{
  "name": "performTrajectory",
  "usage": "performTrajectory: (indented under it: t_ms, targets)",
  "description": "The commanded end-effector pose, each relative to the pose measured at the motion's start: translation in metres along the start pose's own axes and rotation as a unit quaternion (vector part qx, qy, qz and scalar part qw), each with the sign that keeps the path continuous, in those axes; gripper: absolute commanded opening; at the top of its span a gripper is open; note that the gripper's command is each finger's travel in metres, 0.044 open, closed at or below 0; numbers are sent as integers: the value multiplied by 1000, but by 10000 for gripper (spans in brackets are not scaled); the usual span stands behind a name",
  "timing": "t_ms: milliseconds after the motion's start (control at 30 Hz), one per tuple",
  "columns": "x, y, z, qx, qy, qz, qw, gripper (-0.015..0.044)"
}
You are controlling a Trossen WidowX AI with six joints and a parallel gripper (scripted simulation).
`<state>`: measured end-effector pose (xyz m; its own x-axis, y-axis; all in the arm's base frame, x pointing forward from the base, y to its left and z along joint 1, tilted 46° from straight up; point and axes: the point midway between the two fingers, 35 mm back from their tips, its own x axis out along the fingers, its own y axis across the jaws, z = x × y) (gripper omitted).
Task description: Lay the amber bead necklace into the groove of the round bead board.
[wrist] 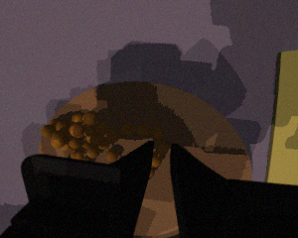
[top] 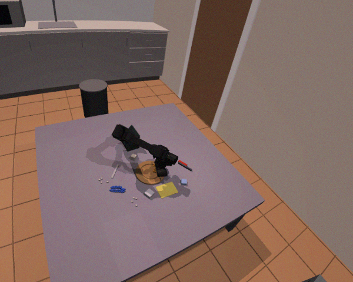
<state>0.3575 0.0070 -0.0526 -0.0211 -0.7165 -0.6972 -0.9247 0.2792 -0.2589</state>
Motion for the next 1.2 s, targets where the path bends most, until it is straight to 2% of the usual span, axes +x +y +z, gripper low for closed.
performTrajectory:
  t_ms: [0,1167]
  targets:
    - [0,0,0,0,0,0,1000,0]
    - [-6,-5,5,-4,2,-1,1000,0]
